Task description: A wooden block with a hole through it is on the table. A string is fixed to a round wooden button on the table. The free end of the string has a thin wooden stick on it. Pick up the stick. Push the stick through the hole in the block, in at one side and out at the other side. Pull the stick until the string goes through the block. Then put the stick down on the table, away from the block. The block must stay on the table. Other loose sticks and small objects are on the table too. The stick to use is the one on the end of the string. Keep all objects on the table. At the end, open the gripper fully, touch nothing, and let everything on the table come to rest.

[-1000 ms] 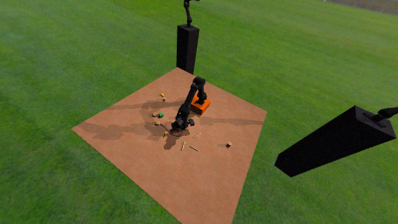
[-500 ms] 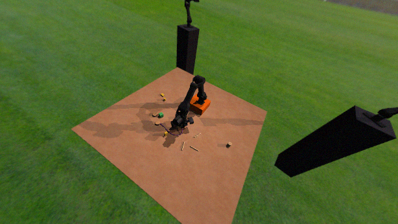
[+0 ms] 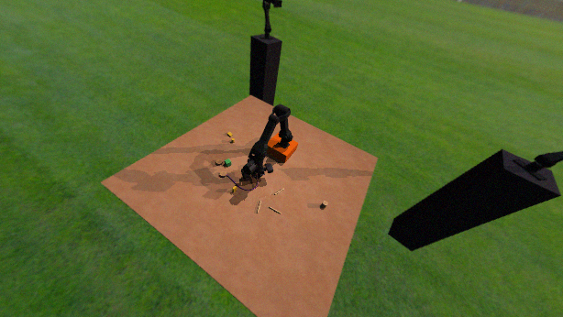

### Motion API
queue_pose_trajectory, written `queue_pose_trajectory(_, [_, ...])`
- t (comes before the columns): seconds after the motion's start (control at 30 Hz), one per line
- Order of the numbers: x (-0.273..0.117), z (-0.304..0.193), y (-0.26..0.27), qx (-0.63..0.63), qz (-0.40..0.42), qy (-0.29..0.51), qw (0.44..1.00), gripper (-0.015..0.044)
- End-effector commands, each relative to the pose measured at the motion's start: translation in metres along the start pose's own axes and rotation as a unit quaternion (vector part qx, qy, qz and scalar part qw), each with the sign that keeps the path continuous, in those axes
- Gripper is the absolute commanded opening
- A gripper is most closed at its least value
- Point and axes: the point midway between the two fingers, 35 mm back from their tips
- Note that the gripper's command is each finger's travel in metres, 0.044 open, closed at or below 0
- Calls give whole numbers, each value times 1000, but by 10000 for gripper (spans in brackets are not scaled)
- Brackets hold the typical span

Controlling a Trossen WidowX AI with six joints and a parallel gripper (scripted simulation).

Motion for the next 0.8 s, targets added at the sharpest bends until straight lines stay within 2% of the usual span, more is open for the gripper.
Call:
queue_pose_trajectory(0.0, [0,5,-1,-1,1,0,1000,0])
queue_pose_trajectory(0.77, [-1,33,-7,-1,1,1,1000,0])
Point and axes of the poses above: the point midway between the two fingers, 35 mm back from their tips, its own x axis out along the fingers, its own y axis across the jaws, z = x × y, and after that the axes turned 9 degrees about -x, right-handed
